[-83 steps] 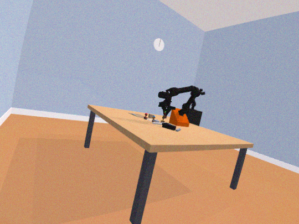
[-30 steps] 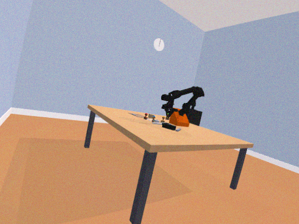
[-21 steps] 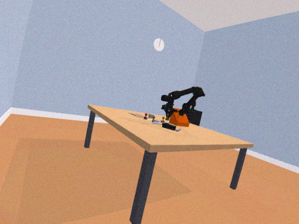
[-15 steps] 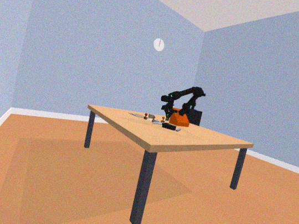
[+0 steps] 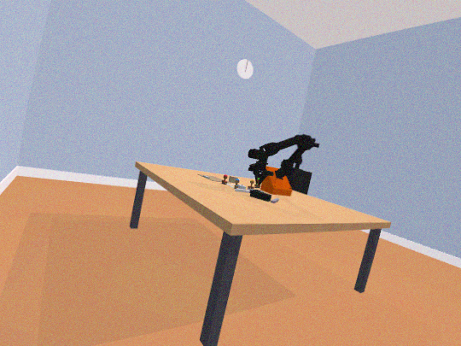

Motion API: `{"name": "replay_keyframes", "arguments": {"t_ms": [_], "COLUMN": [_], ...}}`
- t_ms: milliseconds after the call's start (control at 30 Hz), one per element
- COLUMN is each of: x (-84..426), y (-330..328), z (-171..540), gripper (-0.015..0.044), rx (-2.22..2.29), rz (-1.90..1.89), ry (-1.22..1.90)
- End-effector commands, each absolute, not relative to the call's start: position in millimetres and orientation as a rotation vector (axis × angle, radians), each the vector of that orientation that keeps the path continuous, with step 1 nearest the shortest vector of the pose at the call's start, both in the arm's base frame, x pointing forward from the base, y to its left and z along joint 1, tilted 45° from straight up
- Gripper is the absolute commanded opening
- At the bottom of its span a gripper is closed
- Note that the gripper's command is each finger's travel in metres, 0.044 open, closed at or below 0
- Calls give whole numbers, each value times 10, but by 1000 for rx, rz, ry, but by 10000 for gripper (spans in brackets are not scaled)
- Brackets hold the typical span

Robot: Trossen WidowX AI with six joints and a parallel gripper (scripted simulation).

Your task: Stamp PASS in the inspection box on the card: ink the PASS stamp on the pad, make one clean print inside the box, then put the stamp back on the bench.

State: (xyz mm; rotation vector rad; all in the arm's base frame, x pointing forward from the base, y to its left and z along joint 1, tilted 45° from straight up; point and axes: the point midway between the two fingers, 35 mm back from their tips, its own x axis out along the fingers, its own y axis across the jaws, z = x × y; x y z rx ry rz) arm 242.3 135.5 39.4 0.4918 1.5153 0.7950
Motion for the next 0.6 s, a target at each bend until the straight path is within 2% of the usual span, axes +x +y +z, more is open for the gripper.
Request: {"name": "replay_keyframes", "arguments": {"t_ms": [0,567], "x": [2414,2392], "y": [1381,1461], "z": [376,302], "gripper": [0,0], "rx": [499,501], "rz": [797,800], "ry": [1517,1517]}}
